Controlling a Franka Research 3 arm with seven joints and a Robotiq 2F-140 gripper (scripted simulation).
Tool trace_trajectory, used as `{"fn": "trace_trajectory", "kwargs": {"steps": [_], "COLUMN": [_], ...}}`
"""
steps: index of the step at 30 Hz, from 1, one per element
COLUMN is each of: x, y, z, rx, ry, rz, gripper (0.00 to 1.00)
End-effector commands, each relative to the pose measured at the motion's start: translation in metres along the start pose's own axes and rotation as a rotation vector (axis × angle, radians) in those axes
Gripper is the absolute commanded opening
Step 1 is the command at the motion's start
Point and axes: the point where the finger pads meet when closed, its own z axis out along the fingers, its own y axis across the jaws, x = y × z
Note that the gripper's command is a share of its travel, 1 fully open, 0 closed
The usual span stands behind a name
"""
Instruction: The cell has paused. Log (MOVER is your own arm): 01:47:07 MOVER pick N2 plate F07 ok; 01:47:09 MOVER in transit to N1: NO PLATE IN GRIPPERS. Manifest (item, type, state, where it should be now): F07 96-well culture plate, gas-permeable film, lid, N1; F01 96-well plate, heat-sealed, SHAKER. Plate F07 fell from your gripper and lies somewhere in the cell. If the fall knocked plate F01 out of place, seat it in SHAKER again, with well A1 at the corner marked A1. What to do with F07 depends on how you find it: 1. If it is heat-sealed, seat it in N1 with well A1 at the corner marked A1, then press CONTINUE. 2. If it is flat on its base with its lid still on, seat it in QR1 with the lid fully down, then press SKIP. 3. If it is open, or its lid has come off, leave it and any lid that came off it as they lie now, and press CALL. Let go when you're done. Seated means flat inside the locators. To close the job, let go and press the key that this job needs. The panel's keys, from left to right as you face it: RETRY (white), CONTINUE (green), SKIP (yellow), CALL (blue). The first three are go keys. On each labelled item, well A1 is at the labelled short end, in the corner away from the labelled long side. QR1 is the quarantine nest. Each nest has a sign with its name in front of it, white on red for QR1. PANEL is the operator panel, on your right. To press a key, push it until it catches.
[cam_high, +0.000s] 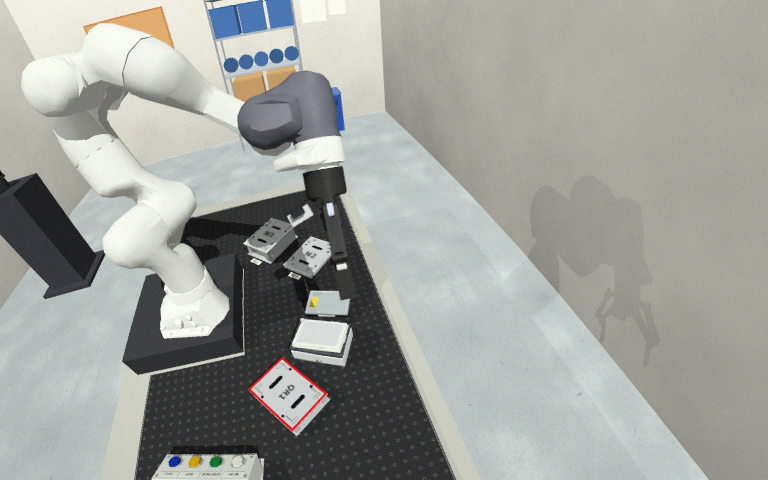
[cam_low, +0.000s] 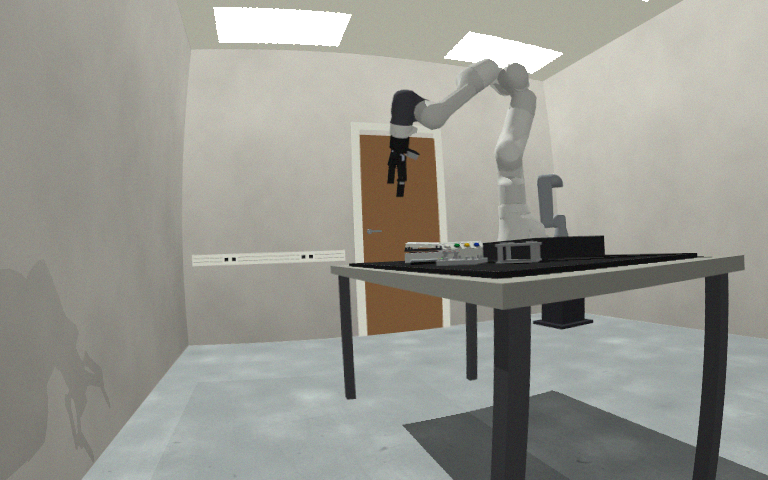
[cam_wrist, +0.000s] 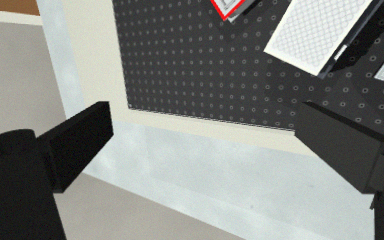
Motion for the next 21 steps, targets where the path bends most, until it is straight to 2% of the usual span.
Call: {"fn": "trace_trajectory", "kwargs": {"steps": [1,15,17,18,21], "x": [-0.002,-0.069,-0.069,-0.073,-0.085], "y": [0.003,0.033,0.033,0.036,0.045], "z": [-0.007,-0.093,-0.093,-0.100,-0.121], "rx": [-0.050,-0.133,-0.133,-0.145,-0.158], "ry": [0.020,-0.102,-0.102,-0.122,-0.151], "rz": [-0.226,-0.615,-0.615,-0.685,-0.759], "gripper": [1.00,1.00,1.00,1.00,1.00]}}
